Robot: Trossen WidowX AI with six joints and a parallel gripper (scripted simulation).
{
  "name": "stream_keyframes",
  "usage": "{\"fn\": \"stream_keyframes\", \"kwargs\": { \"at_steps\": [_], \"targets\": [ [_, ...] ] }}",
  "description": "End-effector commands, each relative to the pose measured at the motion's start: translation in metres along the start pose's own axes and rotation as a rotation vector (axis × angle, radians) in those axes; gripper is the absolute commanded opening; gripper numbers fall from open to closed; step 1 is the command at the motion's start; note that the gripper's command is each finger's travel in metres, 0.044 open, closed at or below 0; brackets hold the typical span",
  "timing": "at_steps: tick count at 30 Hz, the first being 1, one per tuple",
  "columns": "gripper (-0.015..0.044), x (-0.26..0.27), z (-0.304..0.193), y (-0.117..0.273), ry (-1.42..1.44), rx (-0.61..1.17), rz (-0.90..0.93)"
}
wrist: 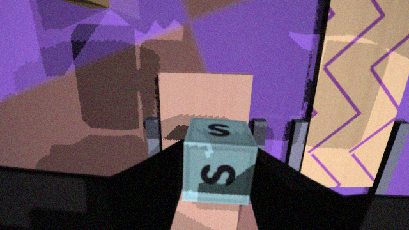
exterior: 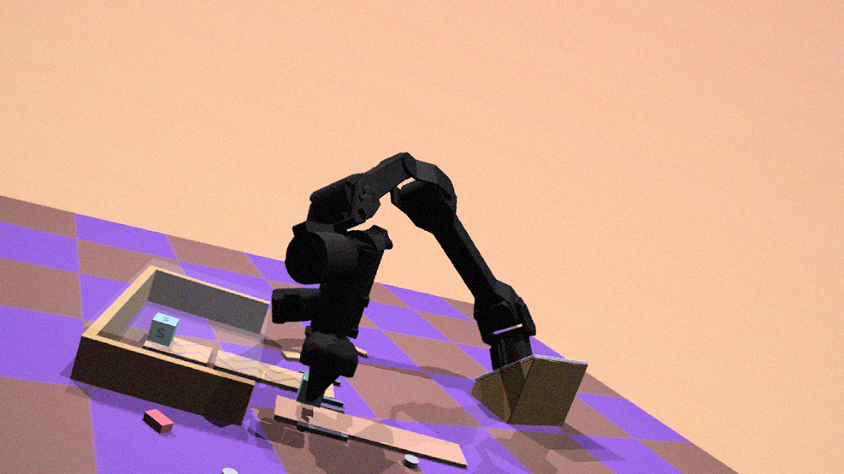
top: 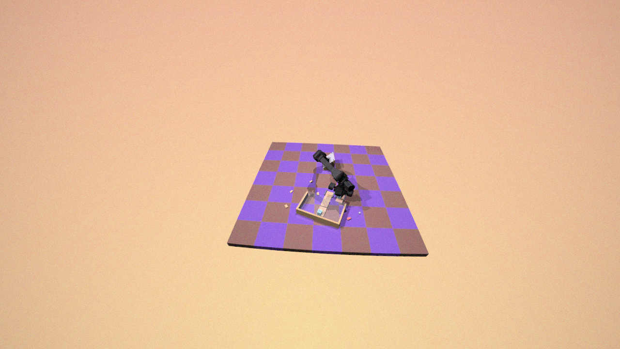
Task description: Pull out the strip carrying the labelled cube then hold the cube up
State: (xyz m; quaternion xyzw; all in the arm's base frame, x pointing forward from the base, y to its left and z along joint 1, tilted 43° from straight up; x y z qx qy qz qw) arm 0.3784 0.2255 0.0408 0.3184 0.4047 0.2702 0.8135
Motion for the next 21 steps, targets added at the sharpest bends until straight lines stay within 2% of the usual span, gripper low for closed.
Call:
{"fn": "stream_keyframes", "kwargs": {
  "at_steps": [1, 21],
  "targets": [
    [0.0, -0.012, -0.008, 0.015, -0.008, -0.005, 0.016],
    [0.0, -0.052, -0.041, 0.029, -0.004, -0.005, 0.015]
  ]
}}
Point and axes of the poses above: the point midway between the two fingers, 35 mm back from their tips, its own y axis back along the fingers, its own x axis across the jaws, z = x × y, the point moved 10 cm from there along y, back along the fingers, and after that the axes turned 15 degrees about -y, right-handed, at the moved point
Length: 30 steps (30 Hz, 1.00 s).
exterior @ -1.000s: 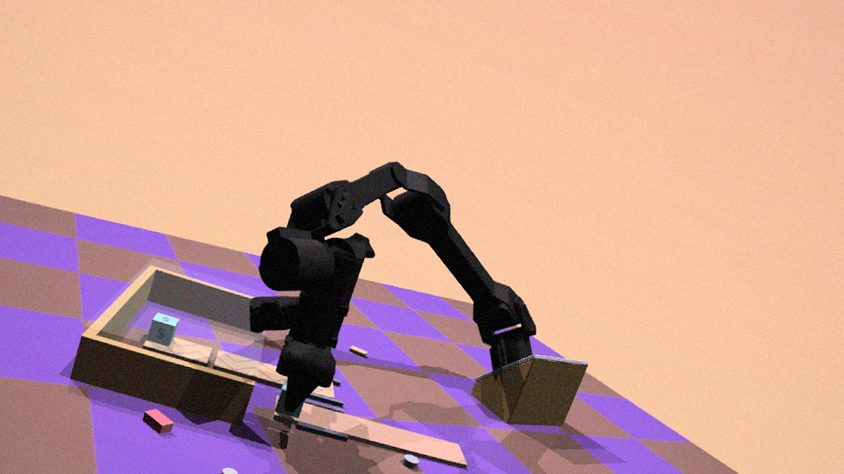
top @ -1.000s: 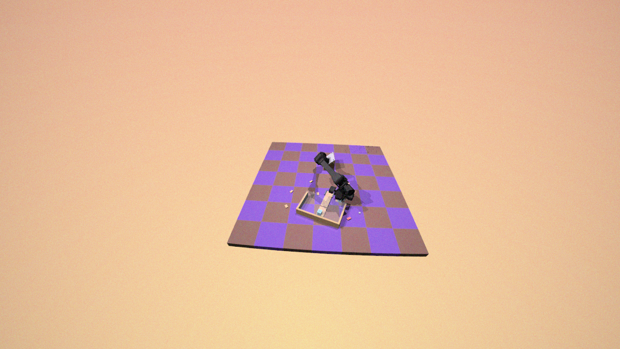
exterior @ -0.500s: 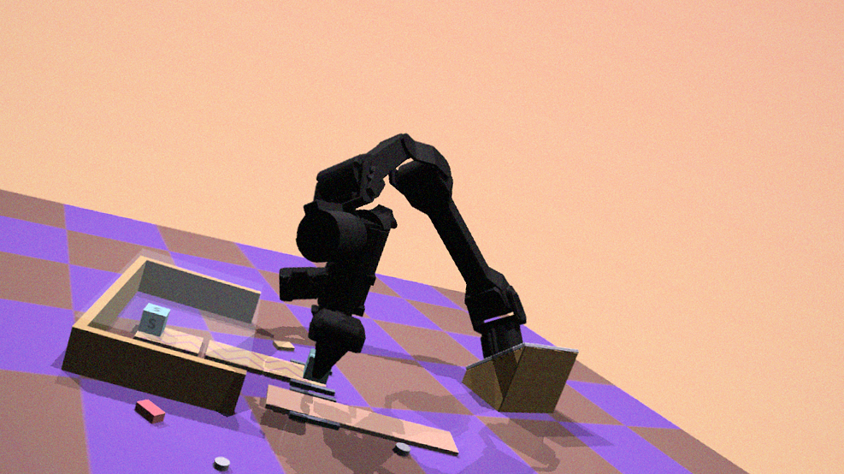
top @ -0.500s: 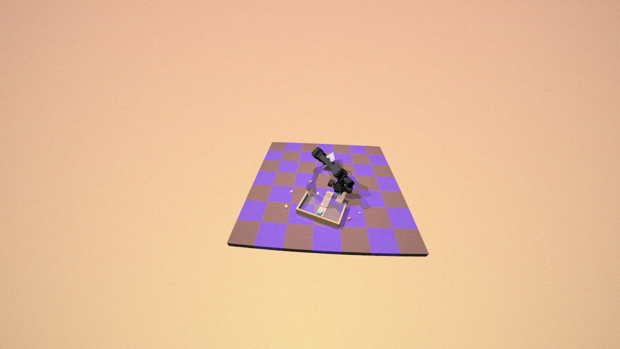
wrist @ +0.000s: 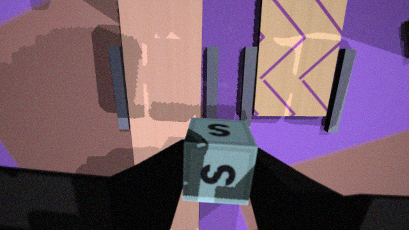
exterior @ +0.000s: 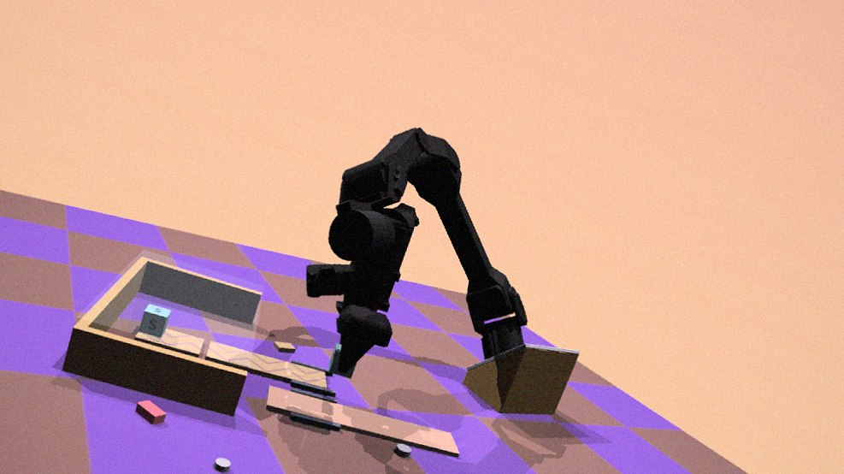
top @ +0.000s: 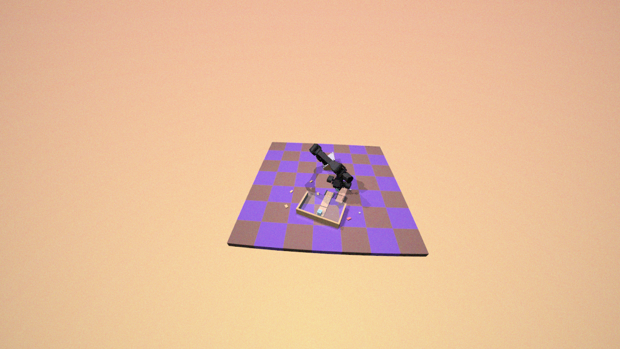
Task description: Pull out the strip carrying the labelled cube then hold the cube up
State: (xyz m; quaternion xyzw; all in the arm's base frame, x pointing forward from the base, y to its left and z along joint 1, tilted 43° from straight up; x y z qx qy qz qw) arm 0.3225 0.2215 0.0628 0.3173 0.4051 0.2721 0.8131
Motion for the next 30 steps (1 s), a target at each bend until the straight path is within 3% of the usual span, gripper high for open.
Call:
{"fn": "stream_keyframes", "kwargs": {
  "at_steps": [1, 20, 30],
  "targets": [
    [0.0, -0.011, -0.008, 0.005, -0.007, -0.002, 0.013],
    [0.0, -0.055, -0.044, 0.002, -0.004, 0.0, 0.01],
    [0.0, -0.056, -0.044, 0.037, -0.004, 0.001, 0.011]
  ]
}}
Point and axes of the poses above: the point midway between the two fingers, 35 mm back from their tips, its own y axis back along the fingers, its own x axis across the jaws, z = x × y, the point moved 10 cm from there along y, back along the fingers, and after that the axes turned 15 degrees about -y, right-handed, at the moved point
